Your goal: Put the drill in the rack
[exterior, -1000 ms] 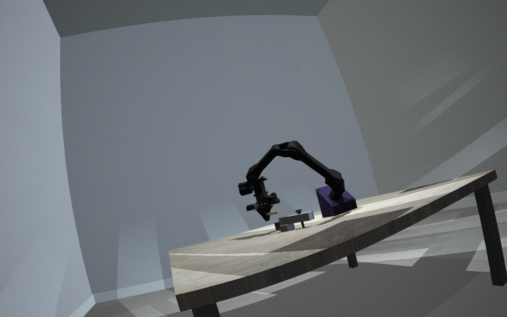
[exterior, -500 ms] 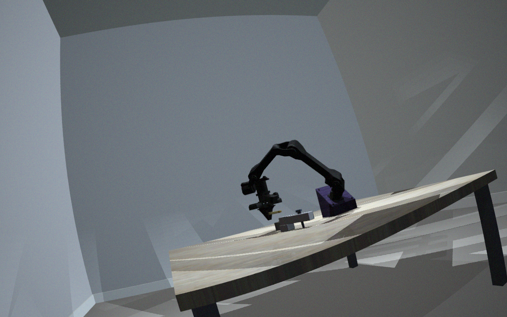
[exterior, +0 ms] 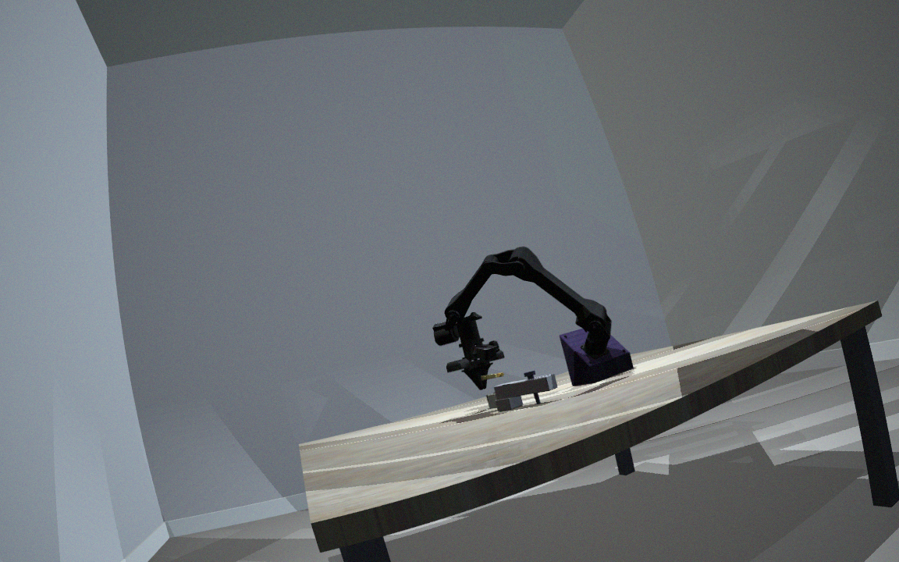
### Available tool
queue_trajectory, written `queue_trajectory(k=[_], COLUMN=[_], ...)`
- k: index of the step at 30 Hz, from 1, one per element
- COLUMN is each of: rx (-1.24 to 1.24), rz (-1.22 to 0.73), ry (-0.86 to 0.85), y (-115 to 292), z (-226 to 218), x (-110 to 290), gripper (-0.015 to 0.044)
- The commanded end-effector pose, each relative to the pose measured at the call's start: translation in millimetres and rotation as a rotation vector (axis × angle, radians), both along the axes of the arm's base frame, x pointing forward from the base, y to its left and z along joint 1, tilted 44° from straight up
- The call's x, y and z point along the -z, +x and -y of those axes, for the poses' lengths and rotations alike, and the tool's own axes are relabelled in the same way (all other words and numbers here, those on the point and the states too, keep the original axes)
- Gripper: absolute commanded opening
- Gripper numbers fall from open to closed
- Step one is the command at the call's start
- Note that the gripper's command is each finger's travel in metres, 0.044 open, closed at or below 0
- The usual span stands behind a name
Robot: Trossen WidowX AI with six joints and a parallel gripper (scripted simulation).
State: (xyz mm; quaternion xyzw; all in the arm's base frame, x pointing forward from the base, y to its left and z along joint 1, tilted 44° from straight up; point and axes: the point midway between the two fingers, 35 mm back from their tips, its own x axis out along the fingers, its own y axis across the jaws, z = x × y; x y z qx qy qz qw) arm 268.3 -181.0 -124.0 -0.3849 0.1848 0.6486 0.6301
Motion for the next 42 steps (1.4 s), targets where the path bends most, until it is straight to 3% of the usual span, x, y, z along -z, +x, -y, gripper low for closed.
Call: queue_trajectory(k=[1,42], rx=[-0.003,-0.003], rz=[-0.006,-0.005], ry=[0.002,0.003], y=[-8,-4], z=[-1,-33], x=[4,40], gripper=[0.0,0.0])
